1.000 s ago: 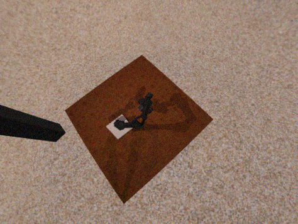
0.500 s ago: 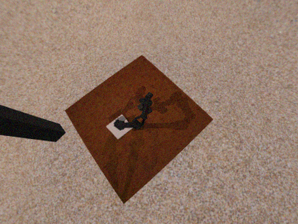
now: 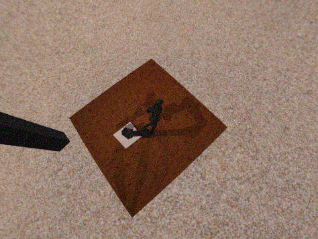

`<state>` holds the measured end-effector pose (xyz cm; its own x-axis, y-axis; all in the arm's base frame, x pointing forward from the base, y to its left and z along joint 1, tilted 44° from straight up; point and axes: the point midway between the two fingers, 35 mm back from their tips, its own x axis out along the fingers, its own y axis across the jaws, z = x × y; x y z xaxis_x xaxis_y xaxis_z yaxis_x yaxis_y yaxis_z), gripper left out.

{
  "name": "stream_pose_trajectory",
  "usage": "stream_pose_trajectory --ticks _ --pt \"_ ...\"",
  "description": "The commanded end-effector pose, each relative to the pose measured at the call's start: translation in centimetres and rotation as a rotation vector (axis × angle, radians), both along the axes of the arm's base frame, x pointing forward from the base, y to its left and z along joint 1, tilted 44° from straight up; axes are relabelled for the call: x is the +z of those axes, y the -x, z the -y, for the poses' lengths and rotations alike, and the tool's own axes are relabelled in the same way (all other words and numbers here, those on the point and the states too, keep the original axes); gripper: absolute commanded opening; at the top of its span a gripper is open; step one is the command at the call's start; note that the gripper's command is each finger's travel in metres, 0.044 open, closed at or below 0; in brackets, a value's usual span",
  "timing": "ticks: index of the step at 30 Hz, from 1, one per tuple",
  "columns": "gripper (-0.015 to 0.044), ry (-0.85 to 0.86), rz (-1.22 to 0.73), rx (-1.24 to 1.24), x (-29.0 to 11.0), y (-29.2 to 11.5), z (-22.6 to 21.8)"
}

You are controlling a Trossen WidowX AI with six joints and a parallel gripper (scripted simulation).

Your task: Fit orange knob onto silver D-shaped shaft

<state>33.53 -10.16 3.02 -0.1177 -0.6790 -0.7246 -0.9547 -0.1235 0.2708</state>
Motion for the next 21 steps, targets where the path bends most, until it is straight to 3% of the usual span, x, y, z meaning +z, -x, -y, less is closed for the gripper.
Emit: stream_pose_trajectory --ticks 1,11,21 --pt "0.0000 0.028 0.148 -0.154 0.11 -0.07 -0.01" --pt "0.0000 0.102 0.584 -0.618 0.27 -0.16 -0.10" --pt "0.0000 0.107 0.613 -0.649 -0.02 -0.06 0.14"
